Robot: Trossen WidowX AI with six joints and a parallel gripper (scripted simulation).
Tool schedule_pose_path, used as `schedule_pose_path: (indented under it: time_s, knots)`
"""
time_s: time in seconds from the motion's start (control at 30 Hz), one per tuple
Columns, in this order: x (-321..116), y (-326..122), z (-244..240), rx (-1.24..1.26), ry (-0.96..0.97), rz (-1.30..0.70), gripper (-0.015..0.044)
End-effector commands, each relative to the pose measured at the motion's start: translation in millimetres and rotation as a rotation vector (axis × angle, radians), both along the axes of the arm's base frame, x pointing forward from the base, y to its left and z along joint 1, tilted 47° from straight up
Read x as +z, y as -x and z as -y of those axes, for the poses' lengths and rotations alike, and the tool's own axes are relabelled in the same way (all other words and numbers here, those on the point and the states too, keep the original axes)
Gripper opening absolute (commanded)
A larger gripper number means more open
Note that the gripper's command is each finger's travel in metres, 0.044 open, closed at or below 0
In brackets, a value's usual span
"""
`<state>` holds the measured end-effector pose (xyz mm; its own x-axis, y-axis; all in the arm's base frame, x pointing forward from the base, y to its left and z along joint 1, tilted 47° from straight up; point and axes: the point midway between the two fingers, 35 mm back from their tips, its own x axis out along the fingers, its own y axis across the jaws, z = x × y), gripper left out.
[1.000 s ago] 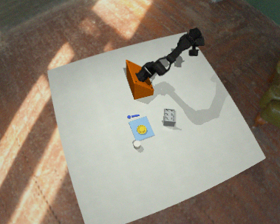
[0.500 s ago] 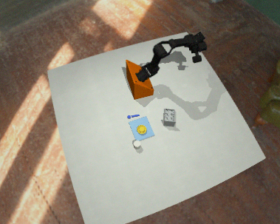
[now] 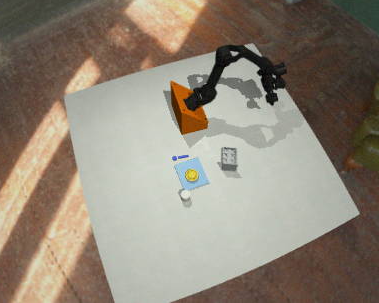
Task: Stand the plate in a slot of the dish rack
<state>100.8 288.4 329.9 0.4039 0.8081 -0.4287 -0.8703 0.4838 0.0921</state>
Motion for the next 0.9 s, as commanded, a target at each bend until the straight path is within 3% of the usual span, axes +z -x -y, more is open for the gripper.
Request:
schedule_pose_path:
  time_s: [0.0,0.43,0.87]
  knots:
    - [-21,-37,-2,-0.055,0.117,-0.005,0.0400]
    - [-82,-144,38,-0.258,0.350,-0.141,0.0400]
    - [-152,-221,119,-0.339,0.544,-0.353,0.0400]
